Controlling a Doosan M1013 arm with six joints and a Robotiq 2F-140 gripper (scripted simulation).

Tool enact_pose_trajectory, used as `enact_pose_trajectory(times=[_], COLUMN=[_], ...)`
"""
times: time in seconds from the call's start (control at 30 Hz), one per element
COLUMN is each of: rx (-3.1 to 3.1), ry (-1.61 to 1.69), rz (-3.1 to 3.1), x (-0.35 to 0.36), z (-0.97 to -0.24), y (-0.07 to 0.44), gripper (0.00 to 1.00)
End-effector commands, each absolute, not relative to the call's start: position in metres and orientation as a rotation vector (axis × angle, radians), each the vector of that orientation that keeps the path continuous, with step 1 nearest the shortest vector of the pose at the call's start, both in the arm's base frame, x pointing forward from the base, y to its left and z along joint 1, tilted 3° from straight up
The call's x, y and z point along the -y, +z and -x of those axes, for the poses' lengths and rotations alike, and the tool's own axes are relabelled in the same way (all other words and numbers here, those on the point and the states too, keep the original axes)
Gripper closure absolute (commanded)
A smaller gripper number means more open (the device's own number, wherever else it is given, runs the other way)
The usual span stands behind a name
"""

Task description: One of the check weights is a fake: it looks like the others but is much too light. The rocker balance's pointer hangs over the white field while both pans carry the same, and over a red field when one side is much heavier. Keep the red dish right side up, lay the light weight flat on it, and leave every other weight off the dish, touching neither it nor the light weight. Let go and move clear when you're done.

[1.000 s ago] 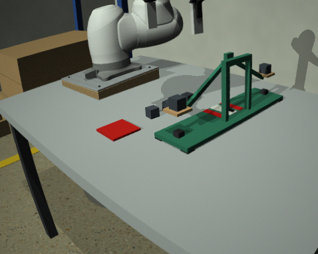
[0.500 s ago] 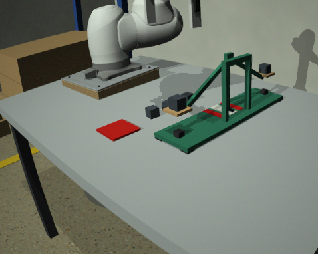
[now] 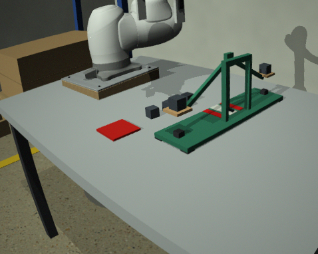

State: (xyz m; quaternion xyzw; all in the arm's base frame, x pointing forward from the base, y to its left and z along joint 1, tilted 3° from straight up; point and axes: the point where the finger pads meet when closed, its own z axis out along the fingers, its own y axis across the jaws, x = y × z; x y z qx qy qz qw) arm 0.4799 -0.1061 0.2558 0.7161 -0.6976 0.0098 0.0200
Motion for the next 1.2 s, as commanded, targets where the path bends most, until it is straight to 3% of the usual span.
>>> enact_pose_trajectory(times=[0.0, 0.33, 1.17], rx=[2.164, 2.164, 2.164], ry=[0.031, 0.031, 0.031], rz=[-2.222, -2.222, -2.222], x=[0.096, 0.075, 0.074], z=[-0.457, -0.41, -0.408], y=[0.257, 0.256, 0.256], gripper=[0.0, 0.0, 0.0])
